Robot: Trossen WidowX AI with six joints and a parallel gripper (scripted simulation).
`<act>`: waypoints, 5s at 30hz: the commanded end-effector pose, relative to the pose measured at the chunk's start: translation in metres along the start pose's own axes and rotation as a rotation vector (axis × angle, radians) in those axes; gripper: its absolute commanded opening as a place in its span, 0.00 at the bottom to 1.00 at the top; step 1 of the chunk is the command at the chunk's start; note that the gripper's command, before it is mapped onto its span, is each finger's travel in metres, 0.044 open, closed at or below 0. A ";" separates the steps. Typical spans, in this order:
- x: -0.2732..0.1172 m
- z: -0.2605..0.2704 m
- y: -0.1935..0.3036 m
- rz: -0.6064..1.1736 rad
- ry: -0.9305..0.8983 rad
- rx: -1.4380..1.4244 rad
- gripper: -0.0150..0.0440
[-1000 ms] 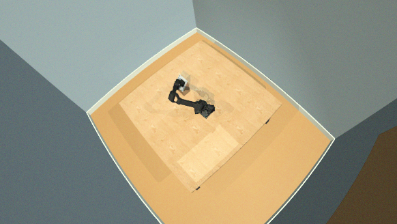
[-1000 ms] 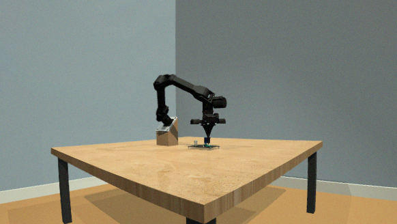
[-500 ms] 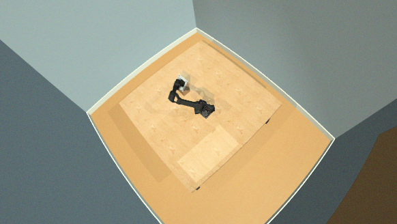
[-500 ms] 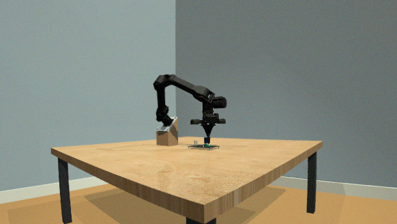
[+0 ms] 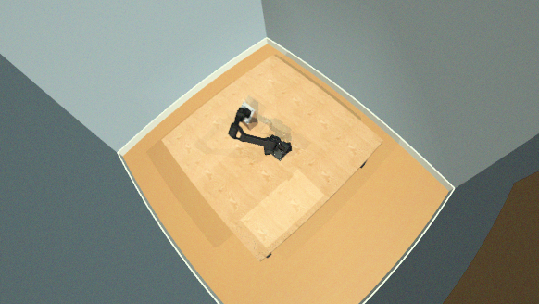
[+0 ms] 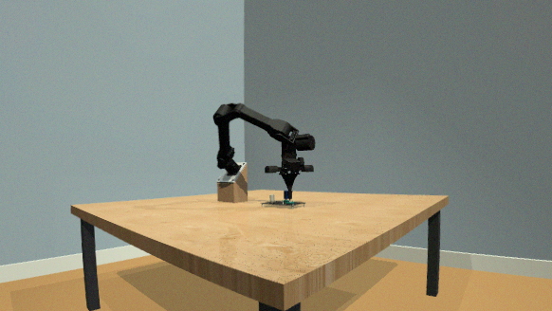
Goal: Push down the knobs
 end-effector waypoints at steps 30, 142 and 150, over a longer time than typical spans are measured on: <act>0.007 0.000 -0.001 -0.003 0.002 0.001 0.25; 0.027 -0.001 -0.001 -0.003 0.003 0.001 0.25; 0.027 -0.001 -0.001 -0.003 0.003 0.001 0.25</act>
Point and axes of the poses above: the point midway between the two fingers, 35 mm back from their tips, its own x axis out along the fingers, its own z axis across the jaws, y = z × x, the point moved 1 cm from there along -x, back along the fingers, and after that the axes turned 4 degrees about -x, right-handed, at the moved point
